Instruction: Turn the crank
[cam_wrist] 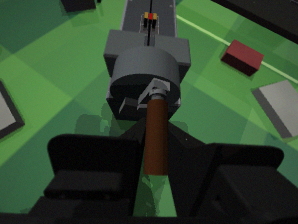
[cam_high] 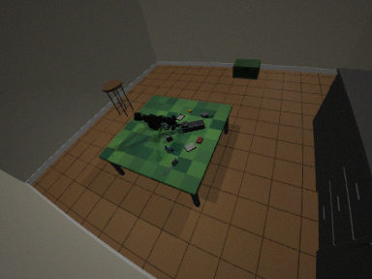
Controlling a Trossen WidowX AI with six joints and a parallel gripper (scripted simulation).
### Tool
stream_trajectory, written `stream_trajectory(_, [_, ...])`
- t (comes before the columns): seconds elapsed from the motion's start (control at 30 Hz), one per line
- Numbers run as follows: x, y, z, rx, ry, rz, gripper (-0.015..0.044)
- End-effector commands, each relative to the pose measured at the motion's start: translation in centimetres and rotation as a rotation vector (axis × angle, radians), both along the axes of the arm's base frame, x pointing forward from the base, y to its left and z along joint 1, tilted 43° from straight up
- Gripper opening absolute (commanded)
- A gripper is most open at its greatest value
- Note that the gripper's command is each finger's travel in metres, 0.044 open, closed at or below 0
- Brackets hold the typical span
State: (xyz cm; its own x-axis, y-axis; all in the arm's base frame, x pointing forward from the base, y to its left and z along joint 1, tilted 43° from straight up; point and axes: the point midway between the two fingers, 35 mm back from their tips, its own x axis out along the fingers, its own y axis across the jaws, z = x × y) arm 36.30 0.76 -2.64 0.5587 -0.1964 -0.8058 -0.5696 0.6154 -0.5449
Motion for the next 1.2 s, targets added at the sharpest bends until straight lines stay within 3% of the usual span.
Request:
stream_trajectory(0.0, [0.0,0.0,0.0,0.000,0.000,0.000,0.0000])
stream_trajectory(0.27, [0.0,0.0,0.0,0.000,0.000,0.000,0.0000])
stream_trajectory(0.83, [0.0,0.0,0.0,0.000,0.000,0.000,0.0440])
stream_trajectory(1.17, [0.2,3.4,3.6,0.003,0.001,0.001,0.0440])
